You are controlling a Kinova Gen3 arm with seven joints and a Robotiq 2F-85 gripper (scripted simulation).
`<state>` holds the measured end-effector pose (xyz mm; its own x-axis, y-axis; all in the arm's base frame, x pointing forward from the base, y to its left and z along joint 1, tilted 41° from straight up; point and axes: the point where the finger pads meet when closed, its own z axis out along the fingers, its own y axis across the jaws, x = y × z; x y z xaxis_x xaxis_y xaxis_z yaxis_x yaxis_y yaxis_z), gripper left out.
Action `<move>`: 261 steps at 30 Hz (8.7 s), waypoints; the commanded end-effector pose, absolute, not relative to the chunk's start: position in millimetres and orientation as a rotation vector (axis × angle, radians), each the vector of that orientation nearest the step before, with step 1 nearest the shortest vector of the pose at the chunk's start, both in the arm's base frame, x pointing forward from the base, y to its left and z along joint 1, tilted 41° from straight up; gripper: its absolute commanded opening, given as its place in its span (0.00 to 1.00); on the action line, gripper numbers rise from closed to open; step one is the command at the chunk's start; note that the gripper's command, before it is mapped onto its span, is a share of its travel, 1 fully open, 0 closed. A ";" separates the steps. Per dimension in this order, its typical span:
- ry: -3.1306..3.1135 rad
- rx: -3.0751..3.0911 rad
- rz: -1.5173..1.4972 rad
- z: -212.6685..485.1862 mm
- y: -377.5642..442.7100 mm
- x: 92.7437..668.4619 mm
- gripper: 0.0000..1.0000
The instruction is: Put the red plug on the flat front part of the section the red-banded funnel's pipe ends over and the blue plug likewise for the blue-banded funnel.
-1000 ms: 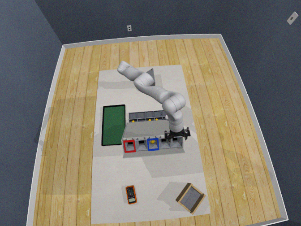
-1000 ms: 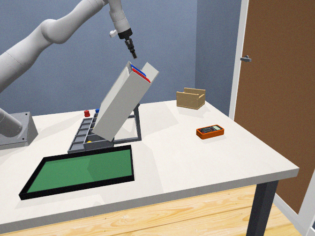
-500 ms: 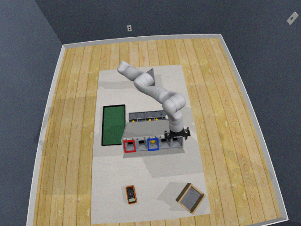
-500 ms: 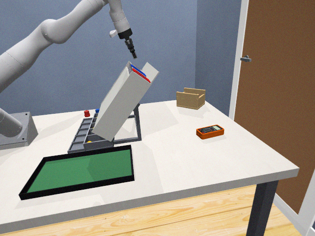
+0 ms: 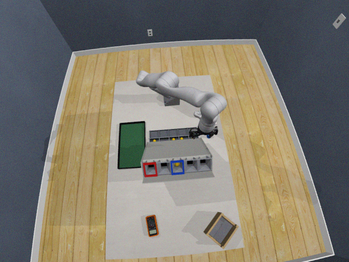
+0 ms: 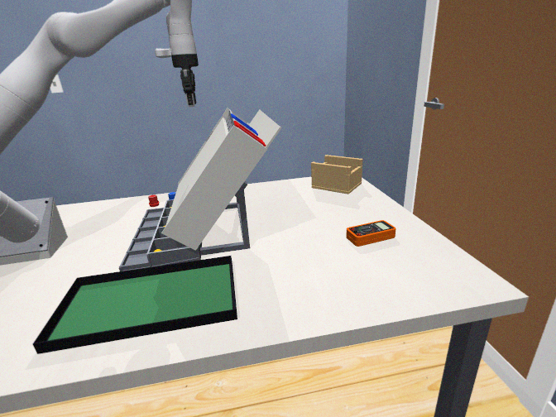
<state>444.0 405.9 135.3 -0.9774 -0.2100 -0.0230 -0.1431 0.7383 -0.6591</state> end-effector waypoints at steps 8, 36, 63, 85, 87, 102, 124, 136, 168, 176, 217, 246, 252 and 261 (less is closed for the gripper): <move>2.839 -0.288 -1.062 142.7 409.9 421.9 1.00; 2.844 -0.293 -1.047 165.1 236.2 340.2 1.00; 2.855 -0.289 -1.084 166.8 214.0 330.5 1.00; 2.853 -0.291 -1.081 166.9 214.3 330.3 1.00; 2.853 -0.291 -1.081 166.9 214.3 330.3 0.70; 2.853 -0.291 -1.081 166.9 214.3 330.3 0.70; 2.853 -0.291 -1.081 81.3 237.7 323.0 0.70; 2.853 -0.291 -1.081 22.3 252.0 317.3 0.70; 2.857 -0.310 -1.063 -126.8 307.9 253.5 0.70; 2.853 -0.319 -1.077 -196.4 249.5 267.8 0.70; 2.857 -0.325 -1.088 -213.8 234.9 269.0 0.00; 2.857 -0.325 -1.086 -127.2 307.1 253.6 0.00; 2.857 -0.325 -1.086 -127.2 307.1 253.6 0.00; 2.854 -0.315 -1.085 -68.4 237.1 273.2 0.00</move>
